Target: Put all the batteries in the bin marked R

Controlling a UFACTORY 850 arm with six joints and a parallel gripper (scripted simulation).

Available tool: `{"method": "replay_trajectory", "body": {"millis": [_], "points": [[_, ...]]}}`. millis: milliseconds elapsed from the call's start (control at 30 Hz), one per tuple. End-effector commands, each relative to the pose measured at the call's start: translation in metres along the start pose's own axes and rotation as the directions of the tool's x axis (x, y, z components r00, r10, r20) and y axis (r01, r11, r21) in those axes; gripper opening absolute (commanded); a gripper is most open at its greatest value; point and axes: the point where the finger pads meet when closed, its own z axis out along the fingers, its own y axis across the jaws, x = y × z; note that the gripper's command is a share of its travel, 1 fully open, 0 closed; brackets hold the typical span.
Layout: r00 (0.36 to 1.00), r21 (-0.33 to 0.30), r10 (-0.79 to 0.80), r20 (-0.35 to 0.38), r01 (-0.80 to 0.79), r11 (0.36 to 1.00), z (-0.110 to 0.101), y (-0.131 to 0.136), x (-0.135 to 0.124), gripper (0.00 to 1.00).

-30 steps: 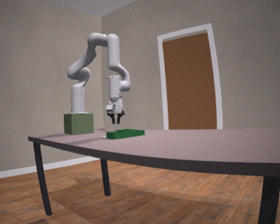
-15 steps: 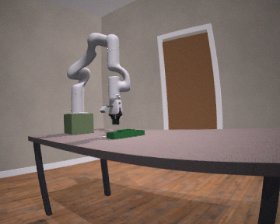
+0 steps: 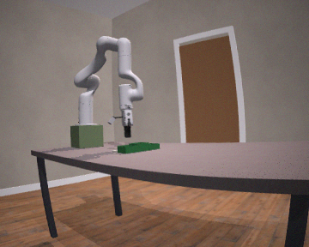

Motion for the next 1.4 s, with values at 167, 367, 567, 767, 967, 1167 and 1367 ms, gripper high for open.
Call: {"method": "replay_trajectory", "body": {"millis": [167, 367, 567, 767, 967, 1167, 1367], "points": [[0.966, 0.005, 0.258, 0.002, -0.258, 0.966, -0.0006, -0.0008, -0.0005, 0.28], [0.876, 0.008, 0.482, 0.004, -0.482, 0.876, -0.0006, -0.0008, -0.0005, 0.28], [0.792, 0.010, 0.611, 0.001, -0.611, 0.792, -0.0006, -0.0008, -0.0006, 0.28], [0.792, 0.010, 0.611, 0.001, -0.611, 0.792, -0.0006, -0.0008, -0.0006, 0.28], [0.792, 0.010, 0.611, 0.001, -0.611, 0.792, -0.0006, -0.0009, -0.0006, 0.28], [0.792, 0.010, 0.611, 0.001, -0.611, 0.792, -0.0006, -0.0010, -0.0006, 0.28], [0.792, 0.010, 0.611, 0.001, -0.611, 0.792, -0.0006, -0.0010, -0.0006, 0.28]]}}
